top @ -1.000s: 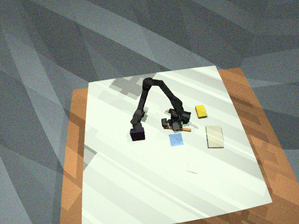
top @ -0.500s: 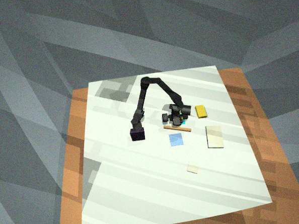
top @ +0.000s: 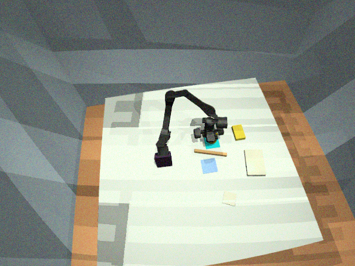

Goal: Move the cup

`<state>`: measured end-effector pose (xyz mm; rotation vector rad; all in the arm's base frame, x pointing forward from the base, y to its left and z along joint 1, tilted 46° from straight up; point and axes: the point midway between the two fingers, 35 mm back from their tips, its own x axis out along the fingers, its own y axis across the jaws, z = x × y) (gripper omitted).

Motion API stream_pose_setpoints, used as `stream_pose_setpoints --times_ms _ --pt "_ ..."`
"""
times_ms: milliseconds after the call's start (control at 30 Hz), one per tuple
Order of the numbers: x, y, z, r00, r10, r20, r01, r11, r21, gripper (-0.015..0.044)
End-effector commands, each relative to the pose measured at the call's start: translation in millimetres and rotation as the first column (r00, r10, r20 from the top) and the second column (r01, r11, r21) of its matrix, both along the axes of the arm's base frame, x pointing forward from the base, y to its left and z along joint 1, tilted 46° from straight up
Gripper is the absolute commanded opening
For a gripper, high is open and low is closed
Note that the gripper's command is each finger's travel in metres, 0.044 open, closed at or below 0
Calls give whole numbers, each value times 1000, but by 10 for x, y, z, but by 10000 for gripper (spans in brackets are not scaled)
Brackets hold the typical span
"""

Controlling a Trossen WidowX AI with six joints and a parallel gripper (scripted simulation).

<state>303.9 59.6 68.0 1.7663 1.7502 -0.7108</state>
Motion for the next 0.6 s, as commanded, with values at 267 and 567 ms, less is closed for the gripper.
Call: stream_pose_setpoints --times_ms 267,567 --pt "46 111 64 1000 -1 10 1 1000 4 0" --pt "54 205 -30 1000 -1 10 1 1000 4 0"
